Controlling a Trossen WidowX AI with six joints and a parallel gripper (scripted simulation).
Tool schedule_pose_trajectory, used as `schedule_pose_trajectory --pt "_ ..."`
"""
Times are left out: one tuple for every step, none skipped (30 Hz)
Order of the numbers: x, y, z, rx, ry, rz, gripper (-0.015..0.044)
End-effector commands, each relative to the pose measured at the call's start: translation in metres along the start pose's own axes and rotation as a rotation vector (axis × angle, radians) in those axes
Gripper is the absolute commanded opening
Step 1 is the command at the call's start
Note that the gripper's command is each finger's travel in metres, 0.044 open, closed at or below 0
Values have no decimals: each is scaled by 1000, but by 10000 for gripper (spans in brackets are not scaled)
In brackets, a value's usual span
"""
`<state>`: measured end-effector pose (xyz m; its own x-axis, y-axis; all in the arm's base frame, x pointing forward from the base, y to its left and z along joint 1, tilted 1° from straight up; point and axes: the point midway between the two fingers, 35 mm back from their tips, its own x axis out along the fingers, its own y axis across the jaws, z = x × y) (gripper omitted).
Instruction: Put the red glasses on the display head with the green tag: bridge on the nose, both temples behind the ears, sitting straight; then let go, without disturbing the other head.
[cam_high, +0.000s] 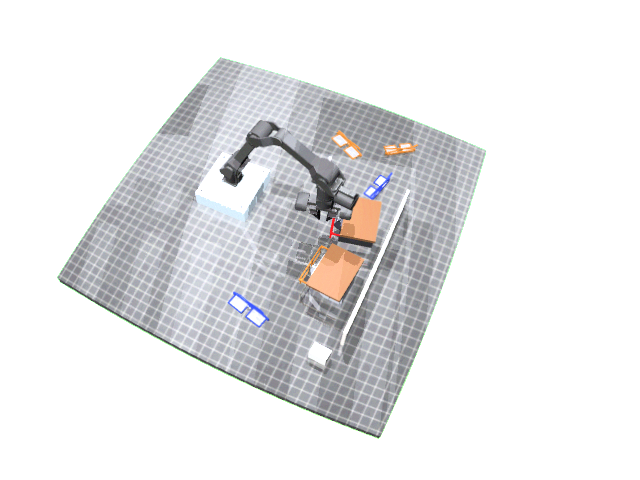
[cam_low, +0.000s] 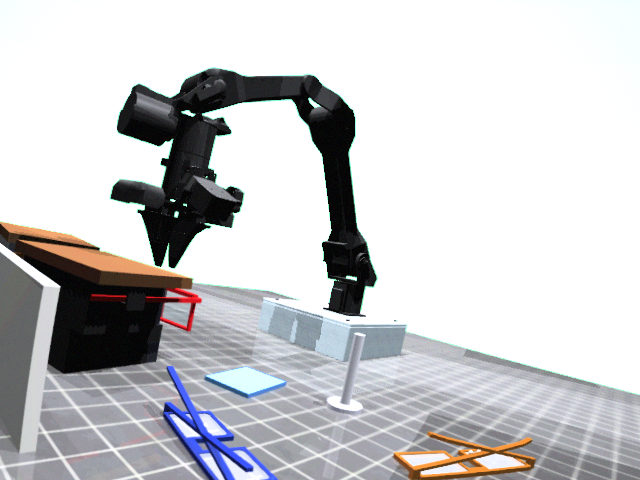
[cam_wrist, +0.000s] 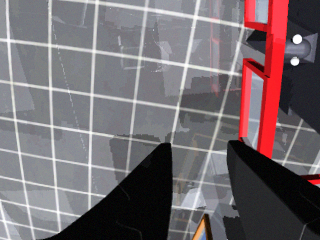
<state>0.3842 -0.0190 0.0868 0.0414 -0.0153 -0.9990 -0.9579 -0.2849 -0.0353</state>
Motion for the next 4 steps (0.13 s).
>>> schedule_pose_trajectory --pt "-2 10 0 -5 3 4 107" --pt "-4 14 0 -5 3 4 107" --pt "-6 19 0 -5 3 5 107" --pt "-8 23 0 -5 3 5 107"
